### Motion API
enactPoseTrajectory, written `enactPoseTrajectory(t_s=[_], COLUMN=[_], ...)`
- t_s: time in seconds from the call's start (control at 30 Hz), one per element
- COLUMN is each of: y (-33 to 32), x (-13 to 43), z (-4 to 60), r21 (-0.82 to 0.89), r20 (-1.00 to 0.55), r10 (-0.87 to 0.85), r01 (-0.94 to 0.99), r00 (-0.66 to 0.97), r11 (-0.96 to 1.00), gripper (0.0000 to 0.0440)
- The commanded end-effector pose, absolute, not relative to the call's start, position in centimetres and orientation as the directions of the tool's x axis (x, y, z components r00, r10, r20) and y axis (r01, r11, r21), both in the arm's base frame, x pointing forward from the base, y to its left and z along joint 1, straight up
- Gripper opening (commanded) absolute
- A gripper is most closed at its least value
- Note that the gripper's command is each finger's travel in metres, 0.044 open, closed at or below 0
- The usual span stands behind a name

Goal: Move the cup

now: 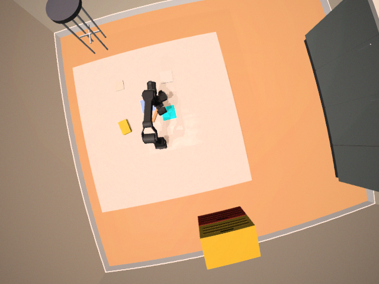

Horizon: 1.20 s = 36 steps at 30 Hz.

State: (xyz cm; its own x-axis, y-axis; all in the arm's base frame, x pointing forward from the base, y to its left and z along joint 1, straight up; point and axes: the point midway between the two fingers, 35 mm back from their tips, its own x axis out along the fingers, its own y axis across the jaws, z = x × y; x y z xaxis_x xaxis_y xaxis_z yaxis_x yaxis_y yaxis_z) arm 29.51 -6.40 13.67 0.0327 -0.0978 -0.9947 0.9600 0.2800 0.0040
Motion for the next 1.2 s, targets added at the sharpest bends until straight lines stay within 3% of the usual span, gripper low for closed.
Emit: enactPoseTrajectory(t_s=[0.0, 1.17], y=[-7.0, -10.0], x=[29.2, 25.1], z=[13.7, 8.5], r21=[0.021, 0.07], r20=[-0.994, -0.99], r10=[-0.097, -0.12], r01=[0.967, 0.995], r00=[0.047, 0.078], r11=[0.253, 0.071], gripper=[0.0, 0.0002])
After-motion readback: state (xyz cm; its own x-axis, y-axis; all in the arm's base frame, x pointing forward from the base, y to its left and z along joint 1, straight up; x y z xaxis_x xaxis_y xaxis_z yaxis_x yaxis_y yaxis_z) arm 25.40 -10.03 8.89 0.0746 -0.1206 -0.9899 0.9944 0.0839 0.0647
